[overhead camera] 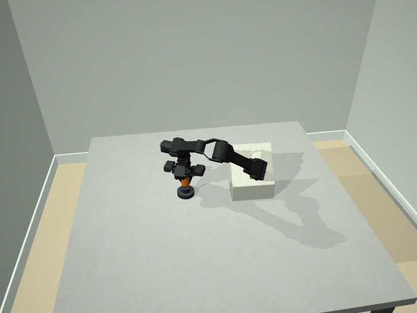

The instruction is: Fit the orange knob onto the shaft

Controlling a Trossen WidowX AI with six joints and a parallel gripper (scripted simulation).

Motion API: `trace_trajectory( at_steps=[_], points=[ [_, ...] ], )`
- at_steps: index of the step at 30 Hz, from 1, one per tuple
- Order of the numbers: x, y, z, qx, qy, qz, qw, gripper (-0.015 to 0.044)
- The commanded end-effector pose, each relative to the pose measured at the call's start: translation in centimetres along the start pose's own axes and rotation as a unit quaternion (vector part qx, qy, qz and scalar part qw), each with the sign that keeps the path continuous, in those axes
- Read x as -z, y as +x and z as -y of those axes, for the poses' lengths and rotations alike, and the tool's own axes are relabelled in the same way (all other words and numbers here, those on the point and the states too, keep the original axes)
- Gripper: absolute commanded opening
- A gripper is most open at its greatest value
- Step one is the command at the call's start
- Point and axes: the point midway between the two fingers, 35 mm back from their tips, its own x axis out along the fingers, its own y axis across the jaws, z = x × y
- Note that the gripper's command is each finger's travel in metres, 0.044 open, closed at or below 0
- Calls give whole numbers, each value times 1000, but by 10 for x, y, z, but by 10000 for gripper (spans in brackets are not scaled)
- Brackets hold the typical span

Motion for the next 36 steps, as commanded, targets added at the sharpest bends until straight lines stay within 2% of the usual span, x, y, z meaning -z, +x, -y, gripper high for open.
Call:
trace_trajectory(
  at_steps=[1,32,36],
  points=[
    [0,-3,3,3,-3,0,1000,0],
    [-3,-3,6,3,-3,0,1000,0],
    [-3,-4,5,3,-47,0,999,0]
  ],
)
